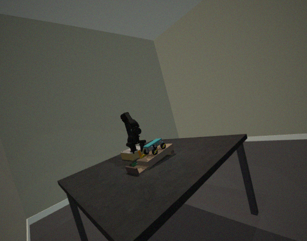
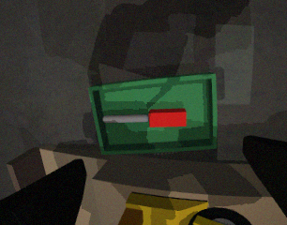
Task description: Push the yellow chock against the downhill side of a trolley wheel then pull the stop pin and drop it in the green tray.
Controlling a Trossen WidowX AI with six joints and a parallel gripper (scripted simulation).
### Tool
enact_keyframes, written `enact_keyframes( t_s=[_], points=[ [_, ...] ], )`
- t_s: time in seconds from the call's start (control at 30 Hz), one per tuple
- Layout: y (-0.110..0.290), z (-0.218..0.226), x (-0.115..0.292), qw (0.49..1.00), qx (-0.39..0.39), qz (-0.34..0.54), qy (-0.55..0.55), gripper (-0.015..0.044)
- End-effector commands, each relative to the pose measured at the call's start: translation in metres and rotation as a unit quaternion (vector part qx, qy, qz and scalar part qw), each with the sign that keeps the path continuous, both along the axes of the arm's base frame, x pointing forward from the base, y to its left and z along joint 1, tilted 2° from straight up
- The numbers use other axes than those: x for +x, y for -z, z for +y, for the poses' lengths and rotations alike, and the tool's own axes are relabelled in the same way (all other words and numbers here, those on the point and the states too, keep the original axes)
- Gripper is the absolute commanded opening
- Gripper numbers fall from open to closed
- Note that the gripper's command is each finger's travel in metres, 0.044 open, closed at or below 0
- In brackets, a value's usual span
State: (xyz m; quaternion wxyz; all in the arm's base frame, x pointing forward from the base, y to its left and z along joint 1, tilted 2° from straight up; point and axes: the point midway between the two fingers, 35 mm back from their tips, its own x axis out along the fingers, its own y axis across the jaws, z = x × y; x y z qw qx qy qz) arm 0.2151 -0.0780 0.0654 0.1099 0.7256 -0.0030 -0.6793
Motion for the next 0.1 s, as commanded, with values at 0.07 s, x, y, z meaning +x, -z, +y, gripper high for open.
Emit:
enact_keyframes(
  t_s=[0.07],
  points=[
    [-0.0198, -0.0024, 0.0009, 1.000, -0.003, -0.003, 0.001, 0.0440]
  ],
)
